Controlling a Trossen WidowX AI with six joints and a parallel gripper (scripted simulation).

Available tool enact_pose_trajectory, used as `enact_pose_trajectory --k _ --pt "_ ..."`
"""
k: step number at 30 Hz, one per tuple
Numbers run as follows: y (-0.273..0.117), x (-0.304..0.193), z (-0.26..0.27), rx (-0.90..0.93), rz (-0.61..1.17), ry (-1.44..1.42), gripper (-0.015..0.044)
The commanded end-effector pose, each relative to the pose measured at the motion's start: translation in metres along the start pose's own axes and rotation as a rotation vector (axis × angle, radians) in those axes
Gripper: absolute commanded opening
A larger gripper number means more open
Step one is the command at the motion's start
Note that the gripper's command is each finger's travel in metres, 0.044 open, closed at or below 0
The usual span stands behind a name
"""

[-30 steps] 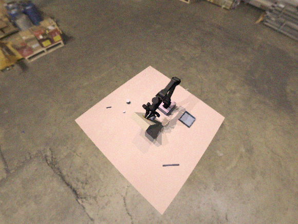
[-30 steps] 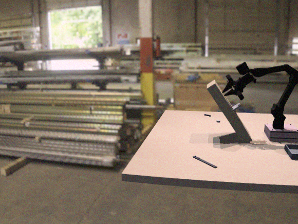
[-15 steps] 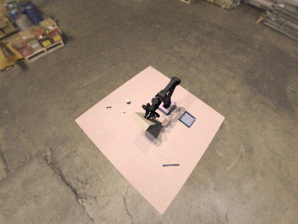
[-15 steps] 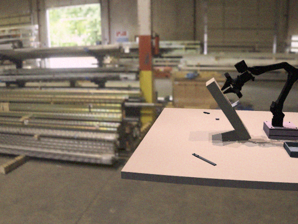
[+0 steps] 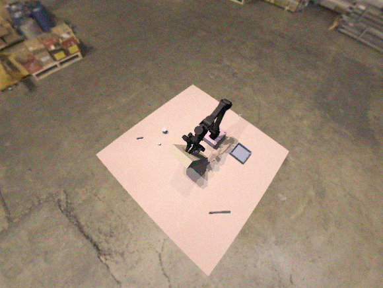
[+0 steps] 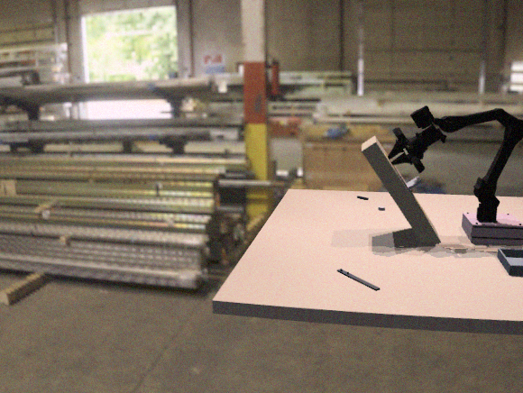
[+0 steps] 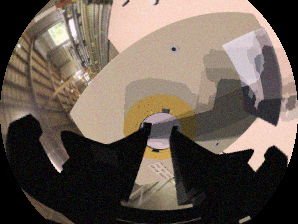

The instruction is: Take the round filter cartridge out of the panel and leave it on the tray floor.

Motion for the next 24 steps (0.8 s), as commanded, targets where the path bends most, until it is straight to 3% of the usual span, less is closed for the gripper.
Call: enact_pose_trajectory --k 1,24 --pt "0.0049 0.001 -0.001 -0.005 -0.004 -0.003 0.0117" --pt "0.0124 0.001 -0.001 -0.004 -0.004 -0.003 0.0117"
Point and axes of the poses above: the point midway between the two fingers, 35 mm back from their tips, its own y axis out along the fingers, its own z axis across the jaws, x = y × z, the point moved 1 cm from there along -y, back along the fingers, and after that the axes turned 9 degrees about y, right-handed, at the moved point
